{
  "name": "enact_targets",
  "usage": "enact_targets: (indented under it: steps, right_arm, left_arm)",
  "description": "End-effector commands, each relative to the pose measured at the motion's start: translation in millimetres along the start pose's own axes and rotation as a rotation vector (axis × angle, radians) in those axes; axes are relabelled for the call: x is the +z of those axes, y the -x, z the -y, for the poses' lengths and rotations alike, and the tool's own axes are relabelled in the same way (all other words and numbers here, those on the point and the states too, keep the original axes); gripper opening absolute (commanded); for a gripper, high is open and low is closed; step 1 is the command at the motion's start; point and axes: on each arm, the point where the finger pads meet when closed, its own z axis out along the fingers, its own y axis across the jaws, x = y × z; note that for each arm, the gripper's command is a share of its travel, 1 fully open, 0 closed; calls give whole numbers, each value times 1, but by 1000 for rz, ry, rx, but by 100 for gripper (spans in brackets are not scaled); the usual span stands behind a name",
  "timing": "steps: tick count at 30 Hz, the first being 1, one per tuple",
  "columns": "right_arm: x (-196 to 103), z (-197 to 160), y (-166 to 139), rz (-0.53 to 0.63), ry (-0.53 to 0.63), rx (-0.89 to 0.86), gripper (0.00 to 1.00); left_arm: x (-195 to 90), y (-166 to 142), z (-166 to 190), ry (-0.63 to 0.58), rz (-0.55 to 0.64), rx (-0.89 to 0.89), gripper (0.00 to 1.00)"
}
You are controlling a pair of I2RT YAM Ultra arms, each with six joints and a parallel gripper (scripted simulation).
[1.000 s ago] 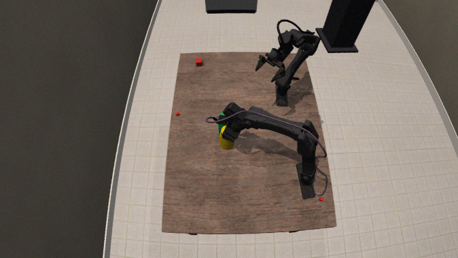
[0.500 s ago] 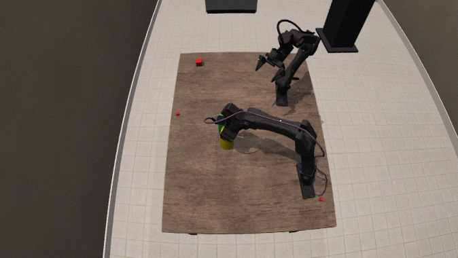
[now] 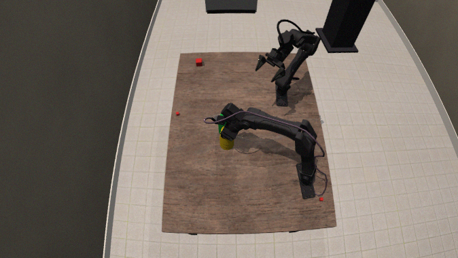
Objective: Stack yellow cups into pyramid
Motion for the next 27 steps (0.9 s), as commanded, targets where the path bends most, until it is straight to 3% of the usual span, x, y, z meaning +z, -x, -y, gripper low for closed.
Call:
enact_targets:
  steps: [1, 14, 18, 19, 27]
  right_arm:
    - [-4, -1, 0, 11, 2, 2, 100]
    - [-4, -1, 0, 11, 2, 2, 100]
    - [-4, -1, 0, 11, 2, 2, 100]
    - [-4, -1, 0, 11, 2, 2, 100]
    - [-4, -1, 0, 11, 2, 2, 100]
  left_arm:
    - [-12, 13, -1, 1, 57, -14, 64]
    - [-11, 10, -1, 10, 53, -11, 52]
    - [-11, 10, -1, 10, 53, -11, 6]
    - [-11, 10, -1, 10, 53, -11, 0]
    - [-25, 16, -1, 10, 45, -10, 0]
